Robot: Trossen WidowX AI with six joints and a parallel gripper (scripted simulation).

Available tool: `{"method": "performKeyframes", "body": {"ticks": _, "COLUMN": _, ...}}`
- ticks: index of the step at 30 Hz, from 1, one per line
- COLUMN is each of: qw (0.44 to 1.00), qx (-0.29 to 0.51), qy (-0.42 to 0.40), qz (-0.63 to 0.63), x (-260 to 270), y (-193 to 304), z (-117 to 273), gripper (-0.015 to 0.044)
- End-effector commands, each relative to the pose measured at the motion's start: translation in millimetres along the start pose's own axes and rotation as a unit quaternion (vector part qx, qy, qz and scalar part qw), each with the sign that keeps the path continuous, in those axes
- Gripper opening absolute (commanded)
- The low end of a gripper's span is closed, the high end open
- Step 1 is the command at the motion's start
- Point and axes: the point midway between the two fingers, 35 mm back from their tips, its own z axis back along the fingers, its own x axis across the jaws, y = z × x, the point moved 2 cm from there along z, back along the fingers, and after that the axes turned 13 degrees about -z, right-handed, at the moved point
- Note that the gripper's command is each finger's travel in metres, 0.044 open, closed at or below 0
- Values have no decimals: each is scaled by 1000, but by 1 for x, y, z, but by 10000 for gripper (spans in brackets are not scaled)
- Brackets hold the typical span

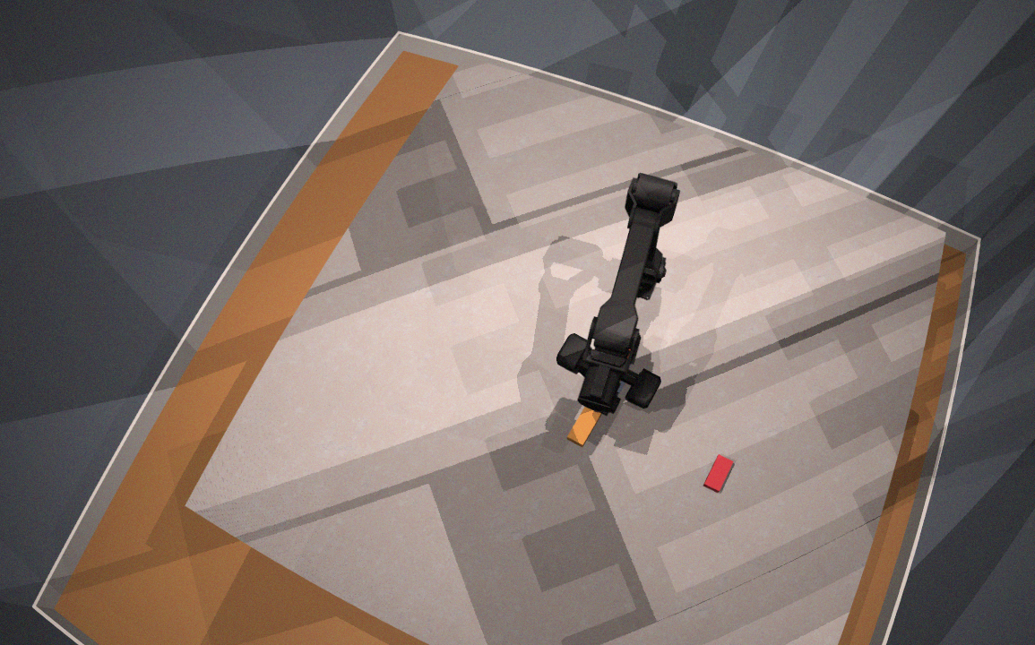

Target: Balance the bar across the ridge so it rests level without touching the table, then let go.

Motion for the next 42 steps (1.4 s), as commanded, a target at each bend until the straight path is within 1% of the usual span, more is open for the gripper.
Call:
{"method": "performKeyframes", "body": {"ticks": 1, "qw": 1000, "qx": -9, "qy": -5, "qz": 0, "x": 2, "y": -5, "z": 42, "gripper": 440}}
{"method": "performKeyframes", "body": {"ticks": 4, "qw": 1000, "qx": -9, "qy": -5, "qz": 0, "x": 1, "y": -1, "z": 78, "gripper": 440}}
{"method": "performKeyframes", "body": {"ticks": 6, "qw": 1000, "qx": -9, "qy": -5, "qz": 0, "x": 0, "y": 1, "z": 86, "gripper": 440}}
{"method": "performKeyframes", "body": {"ticks": 42, "qw": 1000, "qx": -9, "qy": -5, "qz": 0, "x": 0, "y": 1, "z": 86, "gripper": 440}}
